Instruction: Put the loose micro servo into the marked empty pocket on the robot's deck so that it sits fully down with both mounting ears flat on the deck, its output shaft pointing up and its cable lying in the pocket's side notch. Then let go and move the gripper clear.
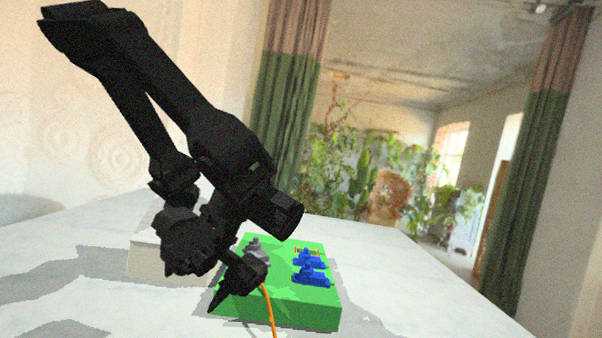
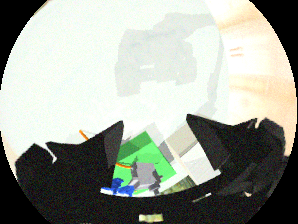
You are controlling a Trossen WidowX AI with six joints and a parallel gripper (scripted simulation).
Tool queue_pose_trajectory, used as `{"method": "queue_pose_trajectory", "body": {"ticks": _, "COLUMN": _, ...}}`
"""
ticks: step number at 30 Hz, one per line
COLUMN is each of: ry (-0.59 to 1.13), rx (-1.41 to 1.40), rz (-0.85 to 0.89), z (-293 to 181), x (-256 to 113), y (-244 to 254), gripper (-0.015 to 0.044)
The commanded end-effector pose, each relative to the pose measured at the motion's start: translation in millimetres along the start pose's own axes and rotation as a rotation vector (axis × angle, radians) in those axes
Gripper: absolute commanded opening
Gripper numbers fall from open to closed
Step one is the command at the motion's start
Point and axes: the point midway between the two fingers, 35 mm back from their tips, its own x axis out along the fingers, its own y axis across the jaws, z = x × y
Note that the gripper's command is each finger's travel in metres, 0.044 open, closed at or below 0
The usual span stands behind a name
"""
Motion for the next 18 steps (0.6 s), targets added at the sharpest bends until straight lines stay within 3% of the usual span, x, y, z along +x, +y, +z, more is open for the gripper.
{"method": "queue_pose_trajectory", "body": {"ticks": 1, "ry": 0.012, "rx": -0.117, "rz": 0.029, "z": -16, "x": -8, "y": 7, "gripper": 0.0440}}
{"method": "queue_pose_trajectory", "body": {"ticks": 18, "ry": -0.011, "rx": -0.678, "rz": 0.196, "z": -95, "x": -54, "y": 22, "gripper": 0.0440}}
